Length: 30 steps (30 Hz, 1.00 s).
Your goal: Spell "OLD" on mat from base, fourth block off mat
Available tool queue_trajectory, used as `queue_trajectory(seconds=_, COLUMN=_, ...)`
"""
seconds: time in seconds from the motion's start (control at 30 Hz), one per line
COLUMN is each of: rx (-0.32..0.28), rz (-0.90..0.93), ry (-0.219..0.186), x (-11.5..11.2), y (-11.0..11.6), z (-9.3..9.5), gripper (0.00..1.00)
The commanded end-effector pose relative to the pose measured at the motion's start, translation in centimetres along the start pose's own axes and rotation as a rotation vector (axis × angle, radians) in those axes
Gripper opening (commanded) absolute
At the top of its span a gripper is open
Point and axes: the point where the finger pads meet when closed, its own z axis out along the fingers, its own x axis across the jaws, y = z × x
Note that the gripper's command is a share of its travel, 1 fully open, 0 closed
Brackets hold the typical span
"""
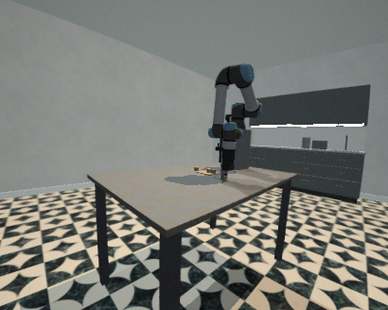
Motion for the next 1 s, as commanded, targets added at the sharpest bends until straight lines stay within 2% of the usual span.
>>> queue_trajectory(seconds=0.0, rx=-0.001, rz=0.0, ry=-0.002, x=-0.07, y=0.03, z=-0.06, gripper=0.49)
queue_trajectory(seconds=0.8, rx=-0.001, rz=0.0, ry=-0.002, x=-0.07, y=0.03, z=-0.08, gripper=0.49)
queue_trajectory(seconds=0.97, rx=-0.001, rz=0.0, ry=-0.002, x=-0.07, y=0.02, z=-0.8, gripper=0.49)
